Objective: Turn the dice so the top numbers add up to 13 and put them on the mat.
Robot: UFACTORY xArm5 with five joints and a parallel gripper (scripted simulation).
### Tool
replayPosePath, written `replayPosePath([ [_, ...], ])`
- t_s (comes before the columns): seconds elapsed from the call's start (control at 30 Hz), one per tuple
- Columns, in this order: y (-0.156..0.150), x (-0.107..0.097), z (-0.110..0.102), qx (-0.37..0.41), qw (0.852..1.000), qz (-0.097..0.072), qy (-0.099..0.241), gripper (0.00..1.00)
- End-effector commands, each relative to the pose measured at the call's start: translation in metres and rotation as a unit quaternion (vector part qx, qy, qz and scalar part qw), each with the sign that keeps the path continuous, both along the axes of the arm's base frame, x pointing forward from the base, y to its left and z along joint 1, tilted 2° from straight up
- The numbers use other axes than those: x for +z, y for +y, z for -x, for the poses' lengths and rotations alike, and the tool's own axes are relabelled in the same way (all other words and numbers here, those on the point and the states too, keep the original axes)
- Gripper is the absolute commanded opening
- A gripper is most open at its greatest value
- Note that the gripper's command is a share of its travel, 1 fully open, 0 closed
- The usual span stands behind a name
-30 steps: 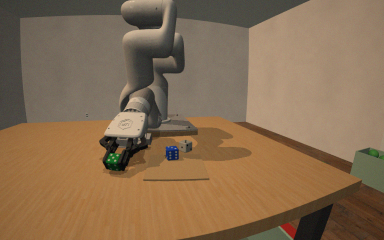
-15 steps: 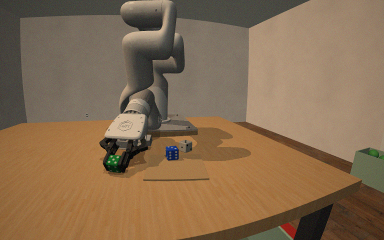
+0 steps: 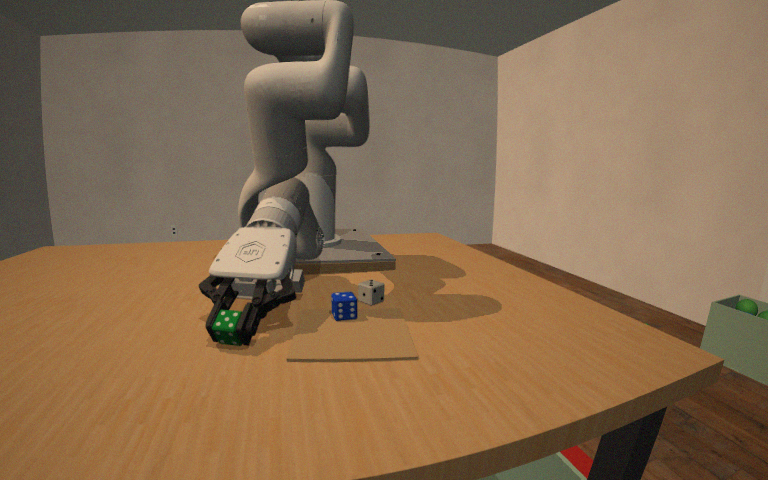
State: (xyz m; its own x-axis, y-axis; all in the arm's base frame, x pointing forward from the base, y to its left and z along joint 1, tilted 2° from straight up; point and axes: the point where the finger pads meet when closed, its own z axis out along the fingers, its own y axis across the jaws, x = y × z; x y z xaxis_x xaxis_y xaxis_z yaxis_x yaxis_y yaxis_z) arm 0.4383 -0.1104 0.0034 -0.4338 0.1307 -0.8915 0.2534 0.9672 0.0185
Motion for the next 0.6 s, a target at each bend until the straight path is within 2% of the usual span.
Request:
replayPosePath([
  [0.0,-0.0001,0.0008,-0.0003,0.000,1.000,0.000,-0.001,0.27],
  [0.47,-0.0001,0.0008,-0.0003,0.000,1.000,0.000,-0.001,0.27],
  [0.5,-0.0001,0.0008,-0.0003,0.000,1.000,0.000,-0.001,0.31],
  [0.57,-0.0001,0.0008,-0.0003,0.000,1.000,0.000,-0.001,0.31],
])
